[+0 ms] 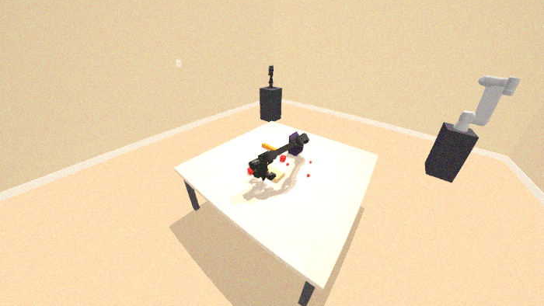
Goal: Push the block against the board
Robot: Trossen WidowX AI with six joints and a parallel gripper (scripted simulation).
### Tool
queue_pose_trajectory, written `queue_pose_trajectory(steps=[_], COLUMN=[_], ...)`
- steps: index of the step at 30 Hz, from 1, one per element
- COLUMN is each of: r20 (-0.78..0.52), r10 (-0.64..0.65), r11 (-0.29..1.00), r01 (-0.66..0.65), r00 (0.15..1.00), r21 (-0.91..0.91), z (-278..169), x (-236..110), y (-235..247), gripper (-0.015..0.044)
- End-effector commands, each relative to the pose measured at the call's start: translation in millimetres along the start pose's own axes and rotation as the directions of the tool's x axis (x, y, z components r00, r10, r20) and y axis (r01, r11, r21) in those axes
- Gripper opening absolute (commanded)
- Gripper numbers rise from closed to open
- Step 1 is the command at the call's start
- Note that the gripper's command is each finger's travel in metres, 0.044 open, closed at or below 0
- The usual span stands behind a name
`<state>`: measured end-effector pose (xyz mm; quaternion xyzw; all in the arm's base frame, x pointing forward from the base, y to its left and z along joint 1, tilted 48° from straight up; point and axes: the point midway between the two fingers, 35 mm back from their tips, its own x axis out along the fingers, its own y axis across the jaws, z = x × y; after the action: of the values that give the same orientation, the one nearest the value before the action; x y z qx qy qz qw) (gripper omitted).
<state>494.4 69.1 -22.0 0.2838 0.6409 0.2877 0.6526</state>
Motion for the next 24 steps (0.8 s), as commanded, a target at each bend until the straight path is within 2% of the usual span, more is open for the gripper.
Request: queue_pose_trajectory(steps=[1, 4, 8, 14, 24], r20=[-0.004, 0.002, 0.013, 0.027, 0.019], r10=[0.003, -0.001, -0.001, 0.001, 0.001], r11=[1.000, 1.000, 1.000, 0.999, 0.930], r01=[-0.003, 0.001, 0.002, 0.000, 0.006], r00=[1.000, 1.000, 1.000, 1.000, 1.000], r21=[0.009, -0.003, -0.019, -0.036, -0.367], z=[4.7, 4.0, 4.8, 5.9, -9.7], x=[1.8, -8.7, -51.5, -53.9, -55.9], y=[-1.2, -0.3, -0.7, -0.2, 28.2], gripper=[0.0000, 0.0000, 0.0000, 0.0000, 0.0000])
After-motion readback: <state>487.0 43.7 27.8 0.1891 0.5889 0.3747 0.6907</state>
